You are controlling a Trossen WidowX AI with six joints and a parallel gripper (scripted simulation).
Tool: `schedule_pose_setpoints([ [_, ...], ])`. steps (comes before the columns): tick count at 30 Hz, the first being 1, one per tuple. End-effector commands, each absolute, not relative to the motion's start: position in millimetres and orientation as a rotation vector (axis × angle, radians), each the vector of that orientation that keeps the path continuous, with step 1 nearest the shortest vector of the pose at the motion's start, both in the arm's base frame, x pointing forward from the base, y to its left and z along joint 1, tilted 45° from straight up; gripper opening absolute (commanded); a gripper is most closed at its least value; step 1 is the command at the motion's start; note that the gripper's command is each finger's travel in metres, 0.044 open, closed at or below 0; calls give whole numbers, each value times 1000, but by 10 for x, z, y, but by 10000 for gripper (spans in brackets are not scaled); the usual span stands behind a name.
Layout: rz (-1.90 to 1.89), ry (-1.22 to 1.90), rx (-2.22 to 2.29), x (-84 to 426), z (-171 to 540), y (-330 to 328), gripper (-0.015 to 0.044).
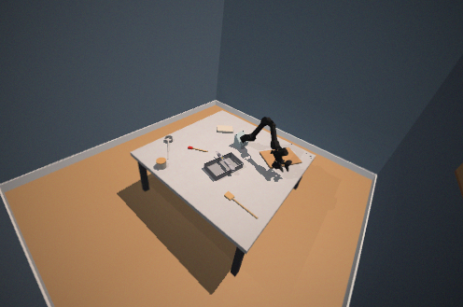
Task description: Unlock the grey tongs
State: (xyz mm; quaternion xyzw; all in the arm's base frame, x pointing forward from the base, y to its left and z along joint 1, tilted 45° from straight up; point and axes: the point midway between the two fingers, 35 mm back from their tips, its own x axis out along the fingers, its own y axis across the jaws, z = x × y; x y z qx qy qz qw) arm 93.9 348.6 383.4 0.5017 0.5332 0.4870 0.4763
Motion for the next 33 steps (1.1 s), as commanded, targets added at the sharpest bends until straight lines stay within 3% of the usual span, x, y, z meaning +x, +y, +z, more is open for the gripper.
schedule_pose_setpoints([
  [1, 1039, 1277, 1285, 1403, 3624, 3370, 260],
  [10, 581, 1203, 1473, 2555, 2954, 2737, 260],
  [19, 89, 1126, 1693, 3311, 2213, 1671, 260],
  [26, -172, 1069, 1793, 3474, 1748, 933, 260],
  [33, -716, 1066, 2194, 3254, 966, 95, 260],
])
